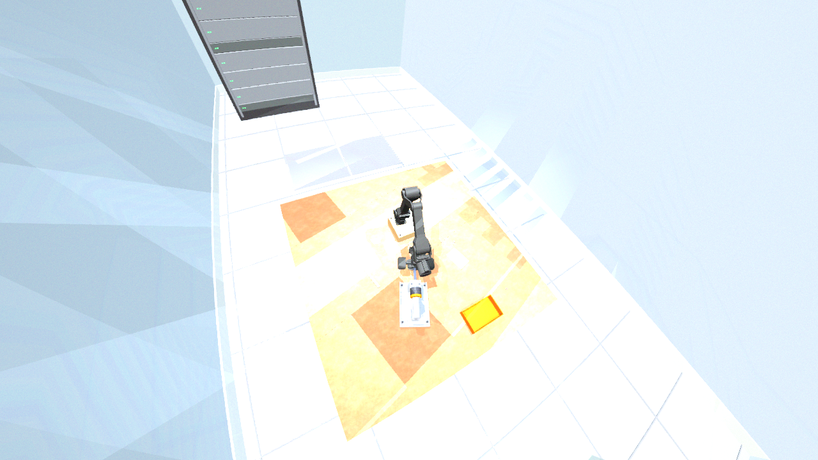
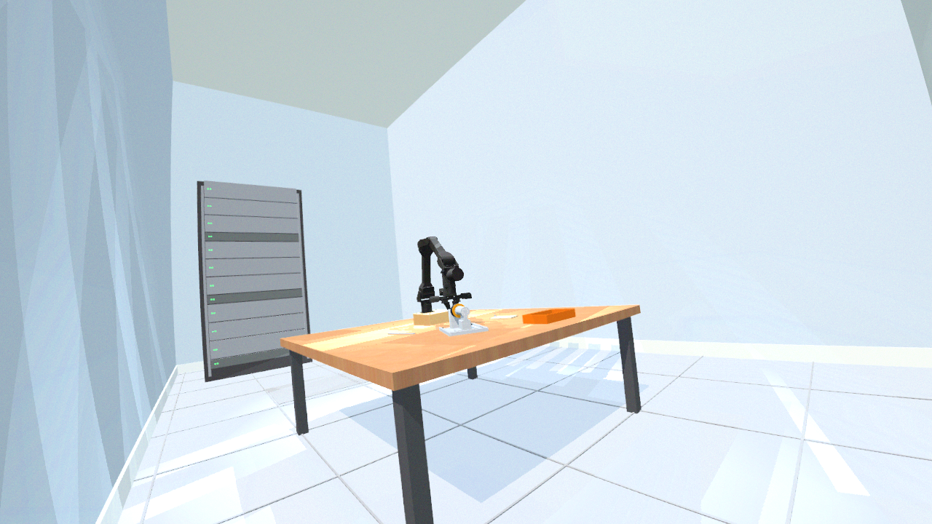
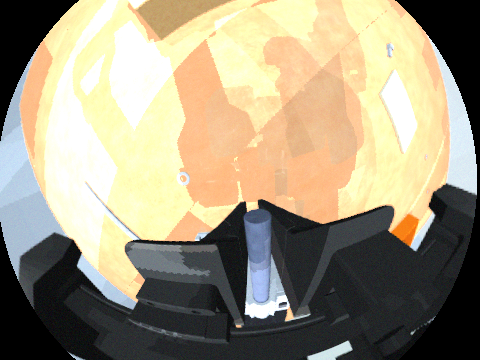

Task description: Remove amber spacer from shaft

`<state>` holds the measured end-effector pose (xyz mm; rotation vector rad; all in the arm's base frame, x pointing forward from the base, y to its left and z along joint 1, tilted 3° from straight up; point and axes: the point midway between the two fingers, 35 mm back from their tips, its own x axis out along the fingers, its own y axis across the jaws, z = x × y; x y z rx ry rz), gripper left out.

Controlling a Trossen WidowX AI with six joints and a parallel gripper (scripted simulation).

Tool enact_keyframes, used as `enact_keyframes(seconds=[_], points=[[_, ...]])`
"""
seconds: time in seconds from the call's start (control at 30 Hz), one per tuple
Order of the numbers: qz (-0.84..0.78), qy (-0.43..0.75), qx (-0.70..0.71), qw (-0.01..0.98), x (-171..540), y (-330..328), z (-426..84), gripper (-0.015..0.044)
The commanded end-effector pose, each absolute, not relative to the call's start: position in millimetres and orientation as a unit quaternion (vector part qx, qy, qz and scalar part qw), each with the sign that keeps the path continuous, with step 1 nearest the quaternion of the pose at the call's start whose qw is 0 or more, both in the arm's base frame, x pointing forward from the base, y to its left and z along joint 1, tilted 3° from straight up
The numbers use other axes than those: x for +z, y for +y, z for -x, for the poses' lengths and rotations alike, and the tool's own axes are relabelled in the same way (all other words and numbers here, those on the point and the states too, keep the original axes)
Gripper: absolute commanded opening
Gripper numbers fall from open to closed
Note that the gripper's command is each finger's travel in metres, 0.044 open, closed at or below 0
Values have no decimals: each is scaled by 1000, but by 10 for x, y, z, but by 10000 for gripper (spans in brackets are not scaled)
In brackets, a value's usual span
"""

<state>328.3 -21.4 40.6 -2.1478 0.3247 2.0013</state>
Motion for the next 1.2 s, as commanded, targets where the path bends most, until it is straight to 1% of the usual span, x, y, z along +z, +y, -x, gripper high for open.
enact_keyframes(seconds=[0.0, 1.17], points=[[723, 109, 675, 95, 413, -206, -3264, 0], [723, 109, 675, 95, 410, -195, -3227, 0]])
